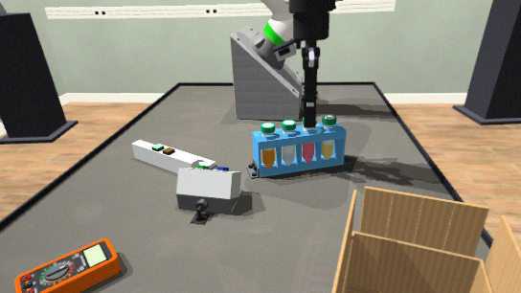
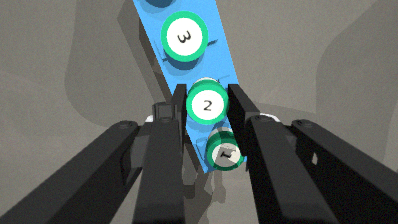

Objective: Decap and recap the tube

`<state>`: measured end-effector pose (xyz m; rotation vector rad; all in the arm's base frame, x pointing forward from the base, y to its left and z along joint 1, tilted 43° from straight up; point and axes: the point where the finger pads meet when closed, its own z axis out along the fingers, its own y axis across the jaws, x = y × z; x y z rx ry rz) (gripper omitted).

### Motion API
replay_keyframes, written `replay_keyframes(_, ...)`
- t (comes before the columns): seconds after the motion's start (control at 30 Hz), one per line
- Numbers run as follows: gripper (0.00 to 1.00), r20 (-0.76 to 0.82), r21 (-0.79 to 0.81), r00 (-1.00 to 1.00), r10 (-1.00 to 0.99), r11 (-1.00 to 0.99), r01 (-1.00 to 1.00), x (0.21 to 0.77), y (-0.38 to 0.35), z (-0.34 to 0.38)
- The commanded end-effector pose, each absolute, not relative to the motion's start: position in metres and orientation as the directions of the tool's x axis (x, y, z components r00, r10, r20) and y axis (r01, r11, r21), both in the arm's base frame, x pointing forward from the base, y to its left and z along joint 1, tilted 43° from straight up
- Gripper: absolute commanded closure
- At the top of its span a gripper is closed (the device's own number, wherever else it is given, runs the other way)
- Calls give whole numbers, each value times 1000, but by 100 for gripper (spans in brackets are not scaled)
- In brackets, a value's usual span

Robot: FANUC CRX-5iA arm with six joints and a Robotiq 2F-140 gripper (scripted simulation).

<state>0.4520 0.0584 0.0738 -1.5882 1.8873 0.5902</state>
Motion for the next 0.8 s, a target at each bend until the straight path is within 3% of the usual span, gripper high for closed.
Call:
replay_keyframes(0.0, 70, -670, 88, -290, -683, 314, -945, 453, 58, 74)
replay_keyframes(0.17, 70, -670, 88, -290, -683, 314, -945, 453, 58, 74)
replay_keyframes(0.2, 59, -670, 88, -290, -683, 314, -945, 453, 59, 73)
replay_keyframes(0.6, 59, -670, 88, -290, -683, 314, -945, 453, 59, 73)
replay_keyframes(0.77, 59, -674, -47, -96, -732, 172, -984, 453, 58, 74)
